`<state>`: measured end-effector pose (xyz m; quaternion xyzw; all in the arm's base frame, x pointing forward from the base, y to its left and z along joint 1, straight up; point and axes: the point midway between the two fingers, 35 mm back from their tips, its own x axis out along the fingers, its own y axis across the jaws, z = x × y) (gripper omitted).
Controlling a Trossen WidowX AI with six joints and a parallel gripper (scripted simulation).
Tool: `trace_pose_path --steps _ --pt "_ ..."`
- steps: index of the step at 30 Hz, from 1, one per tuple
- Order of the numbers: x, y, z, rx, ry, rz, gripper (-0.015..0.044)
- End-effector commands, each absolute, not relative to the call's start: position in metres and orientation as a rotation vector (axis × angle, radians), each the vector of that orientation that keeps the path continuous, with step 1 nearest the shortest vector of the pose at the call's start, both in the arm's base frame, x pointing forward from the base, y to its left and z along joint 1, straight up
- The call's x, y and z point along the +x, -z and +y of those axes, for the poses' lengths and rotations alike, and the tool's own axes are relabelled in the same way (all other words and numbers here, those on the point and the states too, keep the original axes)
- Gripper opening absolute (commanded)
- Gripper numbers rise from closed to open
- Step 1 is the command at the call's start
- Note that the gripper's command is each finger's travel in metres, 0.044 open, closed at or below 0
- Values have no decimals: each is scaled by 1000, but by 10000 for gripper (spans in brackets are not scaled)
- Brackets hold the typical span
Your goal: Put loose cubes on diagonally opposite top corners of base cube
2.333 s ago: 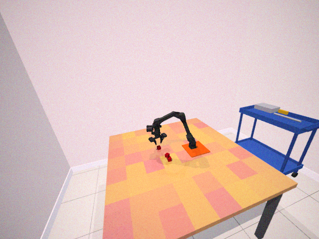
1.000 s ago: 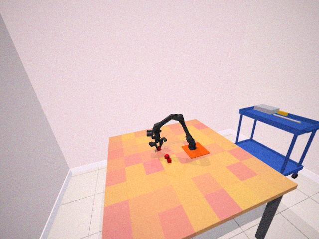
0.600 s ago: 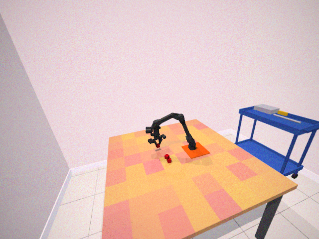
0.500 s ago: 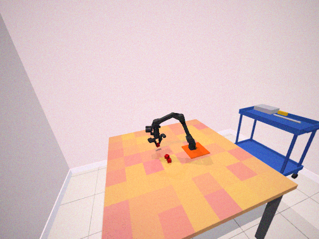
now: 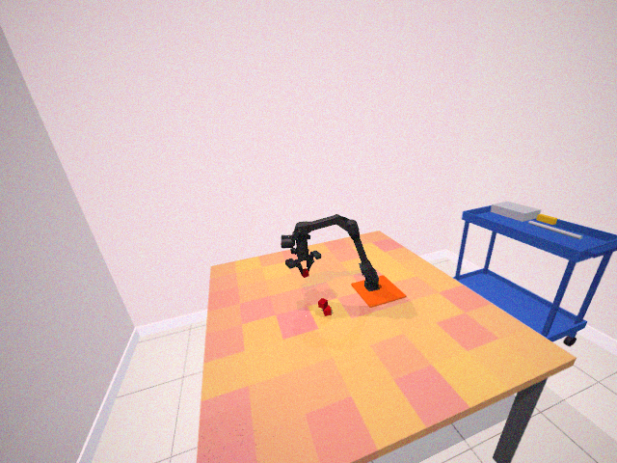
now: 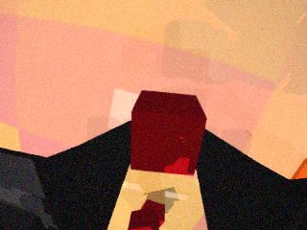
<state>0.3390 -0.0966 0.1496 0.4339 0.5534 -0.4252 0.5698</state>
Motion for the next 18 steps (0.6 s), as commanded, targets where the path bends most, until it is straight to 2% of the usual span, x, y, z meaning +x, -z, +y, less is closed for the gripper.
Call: trace_pose_path --steps 1,18 --pt "338 -160 -97 1012 994 1291 105" --pt "338 -158 -49 947 924 1327 105"
